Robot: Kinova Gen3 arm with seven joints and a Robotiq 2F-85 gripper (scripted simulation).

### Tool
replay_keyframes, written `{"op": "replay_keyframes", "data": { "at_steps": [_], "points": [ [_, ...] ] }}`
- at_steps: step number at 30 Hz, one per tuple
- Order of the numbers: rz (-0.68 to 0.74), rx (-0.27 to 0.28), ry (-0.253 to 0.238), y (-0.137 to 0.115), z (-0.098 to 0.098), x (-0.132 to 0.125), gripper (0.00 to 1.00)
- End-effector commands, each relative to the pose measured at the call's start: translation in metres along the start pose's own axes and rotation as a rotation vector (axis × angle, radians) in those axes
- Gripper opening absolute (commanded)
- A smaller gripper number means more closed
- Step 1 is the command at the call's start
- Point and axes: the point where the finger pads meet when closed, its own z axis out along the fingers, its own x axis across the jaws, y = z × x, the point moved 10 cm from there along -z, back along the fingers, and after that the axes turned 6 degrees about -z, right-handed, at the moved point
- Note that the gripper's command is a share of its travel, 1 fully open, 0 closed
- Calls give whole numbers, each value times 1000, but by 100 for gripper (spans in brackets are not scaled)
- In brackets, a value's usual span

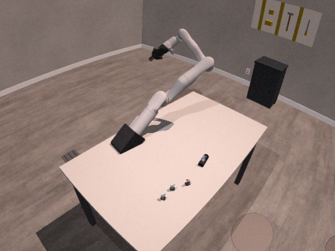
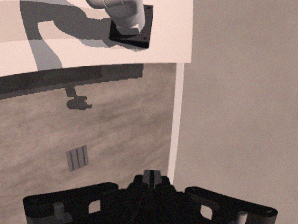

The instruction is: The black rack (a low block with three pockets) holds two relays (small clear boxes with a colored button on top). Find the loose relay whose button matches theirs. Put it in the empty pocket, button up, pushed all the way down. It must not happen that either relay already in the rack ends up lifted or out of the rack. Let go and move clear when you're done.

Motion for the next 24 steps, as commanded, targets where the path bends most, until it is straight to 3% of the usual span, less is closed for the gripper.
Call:
{"op": "replay_keyframes", "data": {
  "at_steps": [1, 4, 6, 7, 11, 21, 23, 24],
  "points": [
    [-46, 64, 6, 15, 19, 36, 0],
    [-70, 103, 14, 15, 30, 73, 0],
    [-70, 103, 14, 15, 30, 73, 0],
    [-86, 131, 18, 13, 38, 99, 0],
    [-112, 179, 20, 6, 51, 142, 0],
    [-166, 289, 2, -33, 86, 239, 0],
    [-166, 289, 2, -33, 86, 239, 0],
    [-176, 313, -6, -46, 95, 260, 0]
  ]
}}
